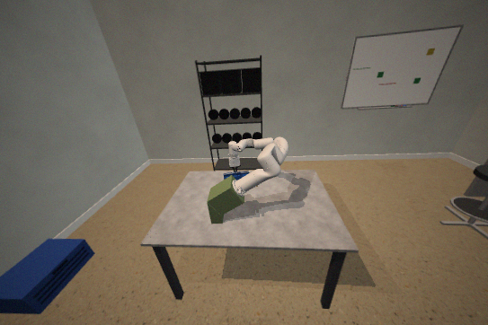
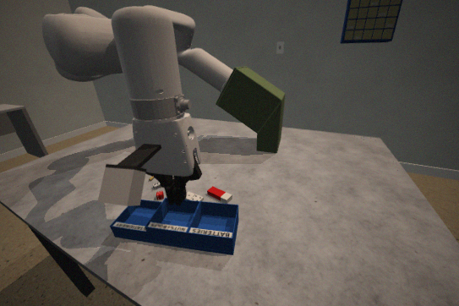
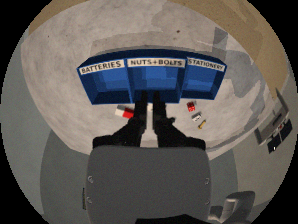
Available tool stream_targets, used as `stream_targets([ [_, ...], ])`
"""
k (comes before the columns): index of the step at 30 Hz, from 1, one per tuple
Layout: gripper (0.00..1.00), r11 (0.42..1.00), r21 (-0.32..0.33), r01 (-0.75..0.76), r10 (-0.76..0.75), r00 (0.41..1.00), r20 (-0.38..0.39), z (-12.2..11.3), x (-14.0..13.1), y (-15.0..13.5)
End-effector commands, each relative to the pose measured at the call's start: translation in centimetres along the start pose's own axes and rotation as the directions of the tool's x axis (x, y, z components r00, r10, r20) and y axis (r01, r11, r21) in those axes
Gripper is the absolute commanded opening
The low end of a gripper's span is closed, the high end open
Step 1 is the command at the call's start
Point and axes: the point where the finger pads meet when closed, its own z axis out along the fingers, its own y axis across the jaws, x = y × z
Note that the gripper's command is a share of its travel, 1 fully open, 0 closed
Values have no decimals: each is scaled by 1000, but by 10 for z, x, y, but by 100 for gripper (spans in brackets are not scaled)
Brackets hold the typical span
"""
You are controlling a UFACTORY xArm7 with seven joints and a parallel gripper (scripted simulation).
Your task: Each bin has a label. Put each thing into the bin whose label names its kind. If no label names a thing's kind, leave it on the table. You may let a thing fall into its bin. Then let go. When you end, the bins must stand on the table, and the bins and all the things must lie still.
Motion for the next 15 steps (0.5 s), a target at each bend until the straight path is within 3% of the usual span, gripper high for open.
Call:
stream_targets([
  [1, 7, 1000, 4, 3, -3, 1000, -5, -3, 0, -22],
  [15, 7, 1000, 4, 3, -3, 1000, -4, -3, -3, -76],
])
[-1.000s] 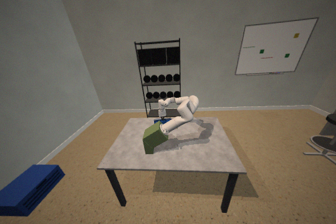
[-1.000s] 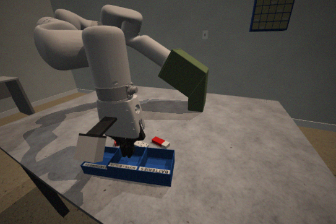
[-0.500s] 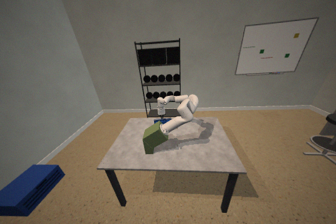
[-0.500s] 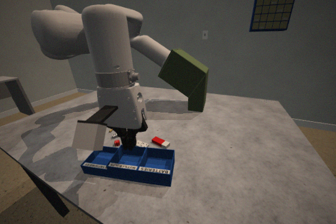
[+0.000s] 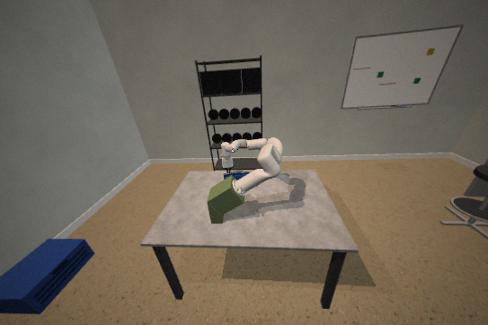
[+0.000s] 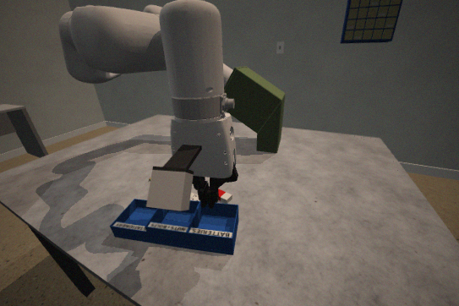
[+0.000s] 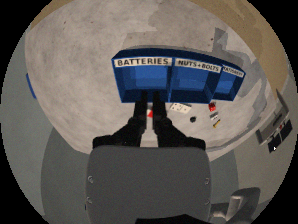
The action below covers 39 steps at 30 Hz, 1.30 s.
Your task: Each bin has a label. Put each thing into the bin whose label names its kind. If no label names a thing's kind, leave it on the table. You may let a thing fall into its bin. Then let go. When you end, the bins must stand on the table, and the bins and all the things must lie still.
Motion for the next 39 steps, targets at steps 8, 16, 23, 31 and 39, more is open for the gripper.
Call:
stream_targets([
  [8, 7, 1000, 3, 0, 0, 1000, -3, 8, 1, -11],
  [16, 7, 1000, 3, 0, 0, 1000, -3, 27, 1, -11],
  [23, 7, 1000, 2, 0, 0, 1000, -3, 45, 1, -11],
  [31, 7, 1000, 2, 0, 0, 1000, -3, 57, 2, -11],
  [39, 7, 1000, 2, 0, 0, 1000, -3, 57, 2, -11],
])
